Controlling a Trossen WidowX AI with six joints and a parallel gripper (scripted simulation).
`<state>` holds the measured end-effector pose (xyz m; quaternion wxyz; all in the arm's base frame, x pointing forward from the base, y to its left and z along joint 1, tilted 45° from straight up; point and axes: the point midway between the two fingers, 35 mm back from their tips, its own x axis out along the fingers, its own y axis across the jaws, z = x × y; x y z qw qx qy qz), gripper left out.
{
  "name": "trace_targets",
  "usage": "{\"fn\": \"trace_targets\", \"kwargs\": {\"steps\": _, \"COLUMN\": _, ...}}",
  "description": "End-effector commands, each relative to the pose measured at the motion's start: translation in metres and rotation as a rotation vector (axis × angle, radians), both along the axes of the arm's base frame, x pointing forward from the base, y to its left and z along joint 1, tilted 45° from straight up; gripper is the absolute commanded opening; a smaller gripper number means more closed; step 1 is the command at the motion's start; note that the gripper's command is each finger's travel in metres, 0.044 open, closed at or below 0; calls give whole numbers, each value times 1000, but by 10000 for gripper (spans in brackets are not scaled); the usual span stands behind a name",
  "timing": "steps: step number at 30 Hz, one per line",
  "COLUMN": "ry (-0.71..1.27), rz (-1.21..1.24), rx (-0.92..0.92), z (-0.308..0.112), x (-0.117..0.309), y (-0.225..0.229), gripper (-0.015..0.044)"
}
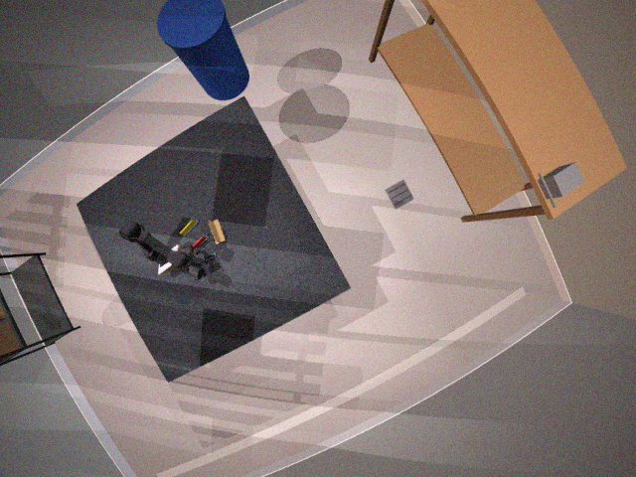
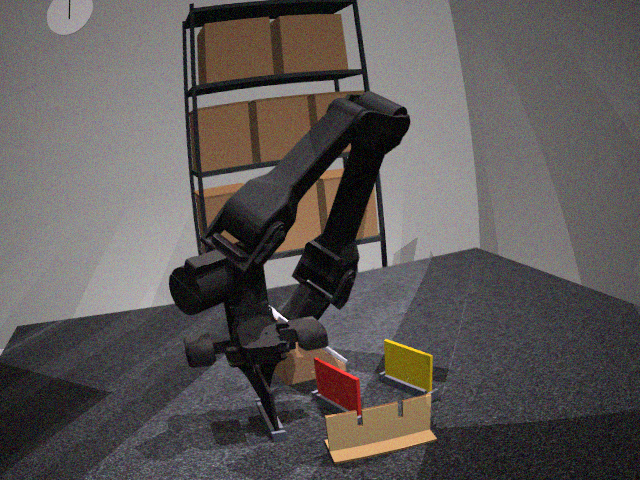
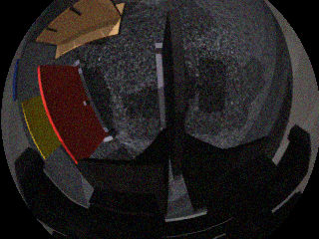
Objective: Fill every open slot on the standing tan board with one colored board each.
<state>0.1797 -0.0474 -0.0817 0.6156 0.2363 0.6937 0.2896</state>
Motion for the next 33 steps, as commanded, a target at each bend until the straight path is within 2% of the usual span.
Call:
{"fn": "trace_targets", "kwargs": {"steps": 1, "ry": -7, "rz": -2, "rx": -1, "z": 5, "x": 2, "y": -6, "gripper": 0}}
{"fn": "trace_targets", "kwargs": {"steps": 33, "ry": -6, "rz": -2, "rx": -3, "z": 52, "x": 11, "y": -51, "gripper": 0}}
